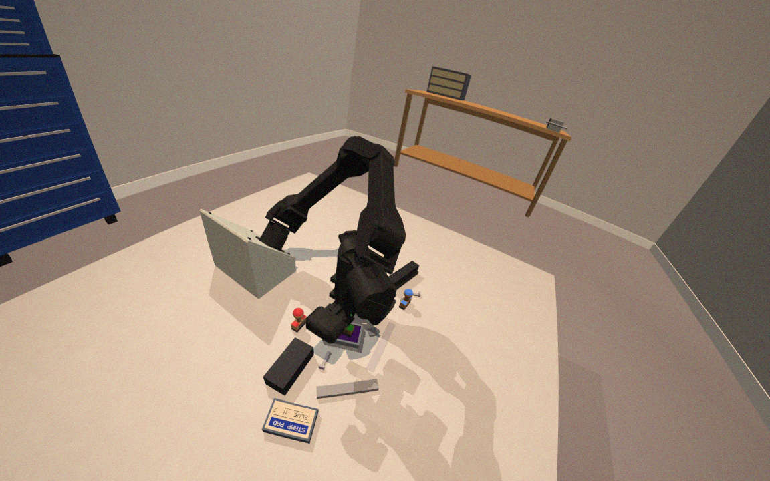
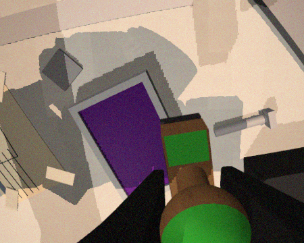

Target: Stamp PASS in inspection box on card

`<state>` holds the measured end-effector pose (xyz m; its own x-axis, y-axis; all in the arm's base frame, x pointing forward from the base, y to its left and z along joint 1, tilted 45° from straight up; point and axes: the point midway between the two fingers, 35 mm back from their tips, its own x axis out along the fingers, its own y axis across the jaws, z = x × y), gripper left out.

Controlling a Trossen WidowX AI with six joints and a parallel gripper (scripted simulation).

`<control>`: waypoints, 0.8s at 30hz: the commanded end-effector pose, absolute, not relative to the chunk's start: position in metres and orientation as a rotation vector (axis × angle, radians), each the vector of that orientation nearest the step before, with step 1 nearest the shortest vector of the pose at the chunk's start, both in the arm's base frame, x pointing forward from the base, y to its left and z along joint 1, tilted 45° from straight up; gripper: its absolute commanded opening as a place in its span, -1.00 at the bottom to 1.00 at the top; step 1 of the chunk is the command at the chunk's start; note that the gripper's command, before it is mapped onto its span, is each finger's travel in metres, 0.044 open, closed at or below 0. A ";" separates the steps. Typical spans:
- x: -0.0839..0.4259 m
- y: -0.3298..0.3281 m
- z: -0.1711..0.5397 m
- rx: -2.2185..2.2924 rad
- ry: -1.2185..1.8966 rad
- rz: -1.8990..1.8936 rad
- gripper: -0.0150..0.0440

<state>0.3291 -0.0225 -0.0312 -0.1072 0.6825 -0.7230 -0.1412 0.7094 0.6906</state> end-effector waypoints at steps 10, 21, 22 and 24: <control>0.306 -0.004 -0.011 0.469 1.523 0.735 -0.49; 0.306 0.000 -0.016 0.468 1.523 0.735 -0.49; 0.306 0.001 -0.016 0.468 1.523 0.735 -0.49; 0.306 0.002 -0.017 0.468 1.523 0.735 -0.49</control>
<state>0.3058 -0.0003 -0.0167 -0.1024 0.6814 -0.7247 -0.1445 0.7106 0.6886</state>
